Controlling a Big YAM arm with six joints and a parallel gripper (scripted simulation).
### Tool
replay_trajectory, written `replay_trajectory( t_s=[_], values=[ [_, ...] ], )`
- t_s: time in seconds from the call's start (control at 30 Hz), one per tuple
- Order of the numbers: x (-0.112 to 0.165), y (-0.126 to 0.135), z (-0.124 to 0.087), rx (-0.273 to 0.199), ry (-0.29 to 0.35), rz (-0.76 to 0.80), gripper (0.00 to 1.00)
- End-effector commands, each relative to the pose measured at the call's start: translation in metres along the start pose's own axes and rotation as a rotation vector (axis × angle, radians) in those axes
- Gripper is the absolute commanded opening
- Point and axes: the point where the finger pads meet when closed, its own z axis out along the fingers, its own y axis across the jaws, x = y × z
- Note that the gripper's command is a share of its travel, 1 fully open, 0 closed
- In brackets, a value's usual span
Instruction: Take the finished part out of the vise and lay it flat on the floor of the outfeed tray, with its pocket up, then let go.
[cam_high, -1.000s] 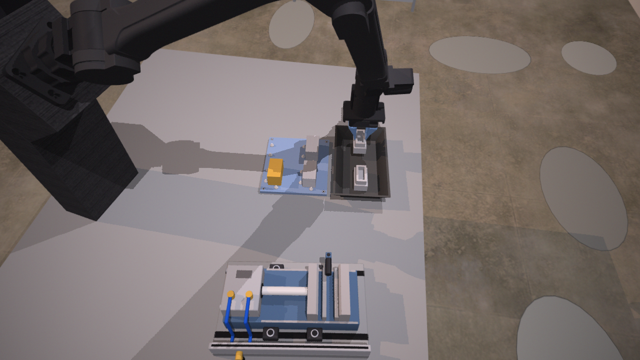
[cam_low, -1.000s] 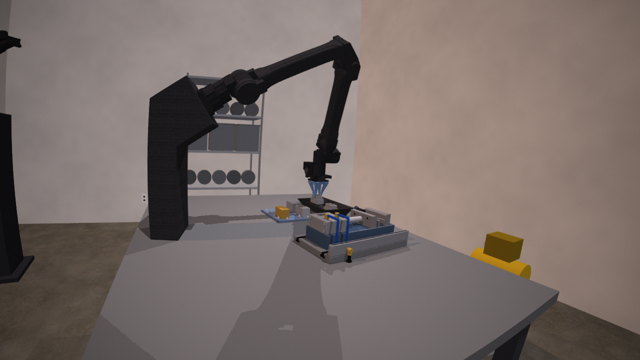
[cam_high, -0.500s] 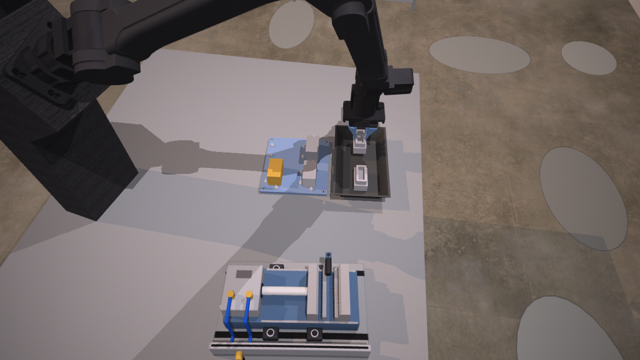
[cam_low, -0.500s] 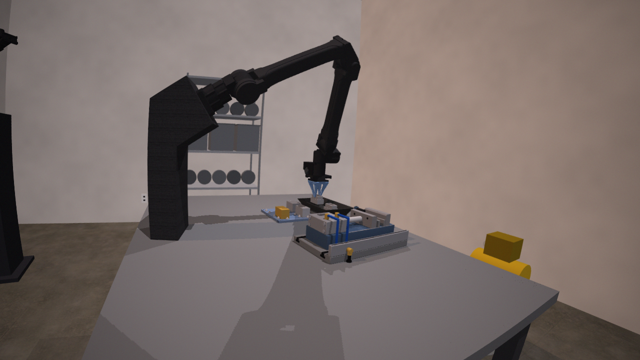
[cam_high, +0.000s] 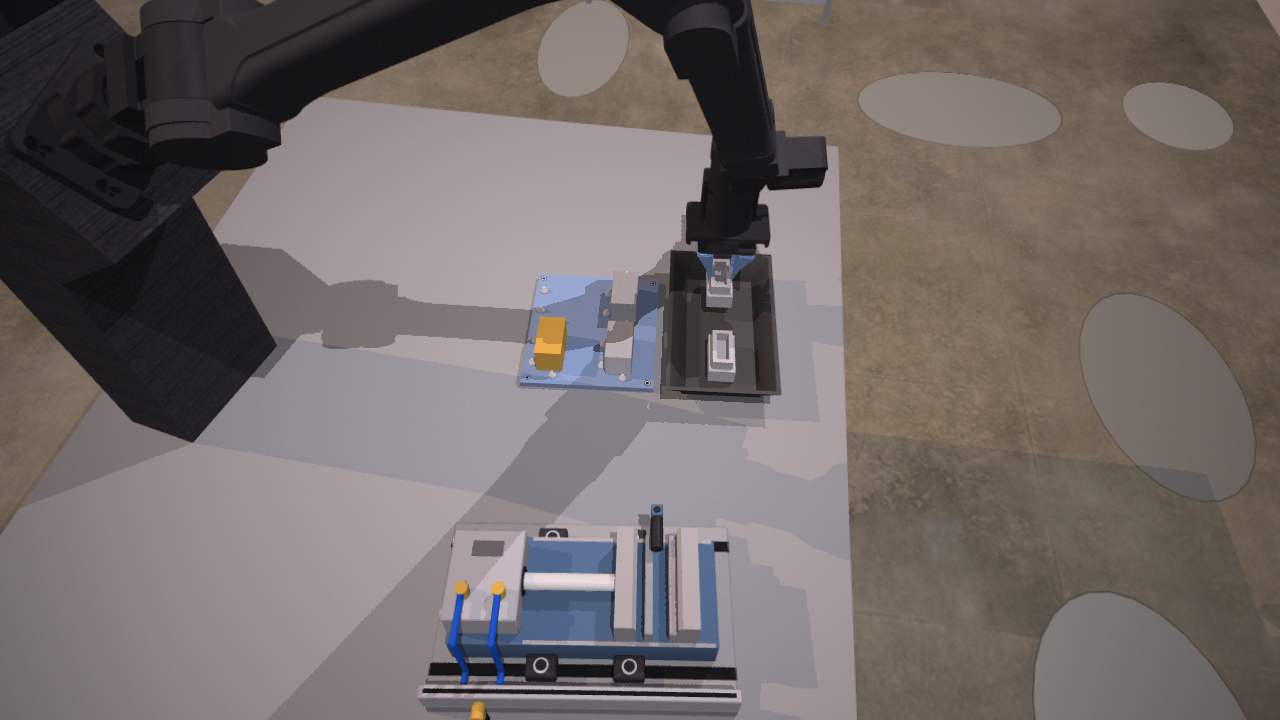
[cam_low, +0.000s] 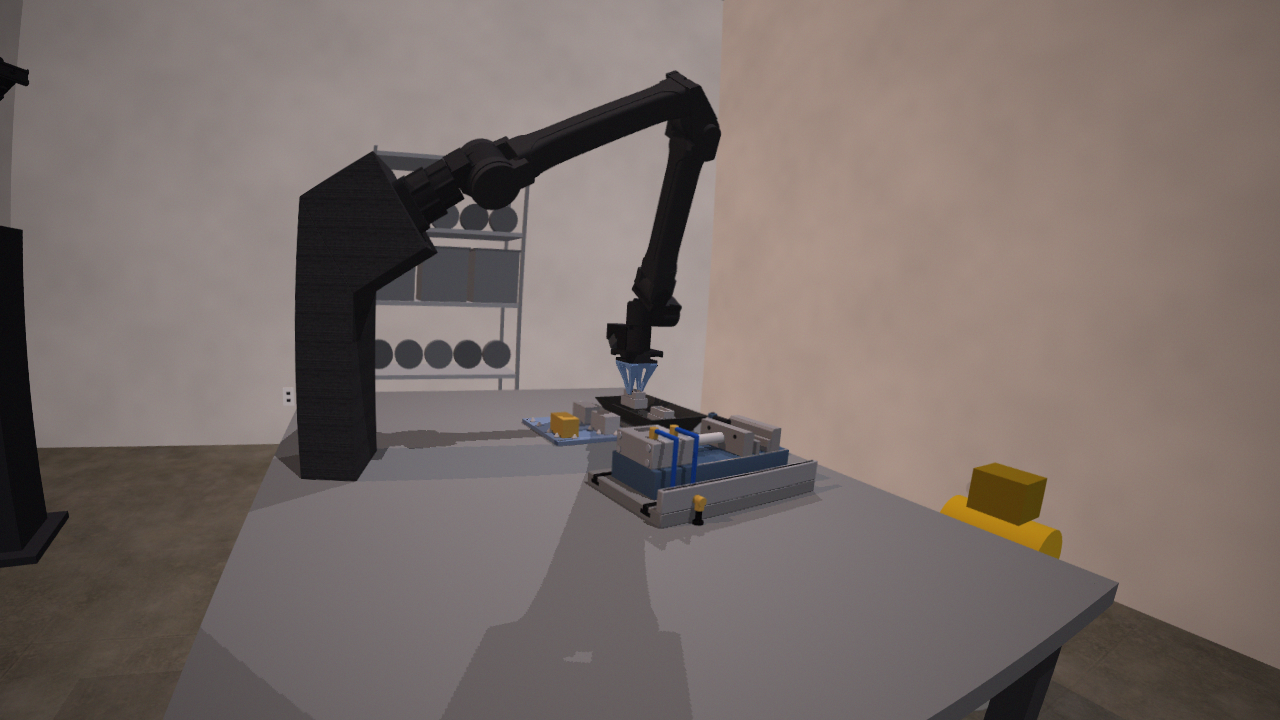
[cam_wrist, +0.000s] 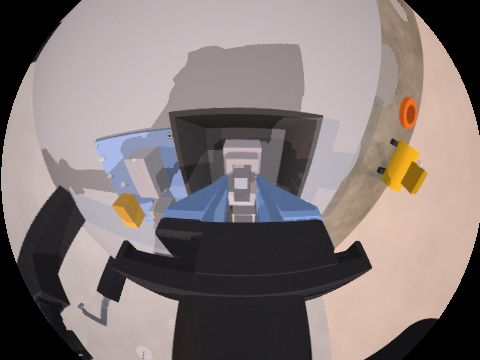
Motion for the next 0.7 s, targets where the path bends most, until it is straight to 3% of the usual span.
replay_trajectory(
  t_s=[0.0,0.67],
  values=[
    [0.0014,-0.0191,-0.0041,0.035,-0.007,0.016,0.00],
    [0.0004,-0.0202,-0.0038,0.037,-0.009,0.018,0.00]
  ],
)
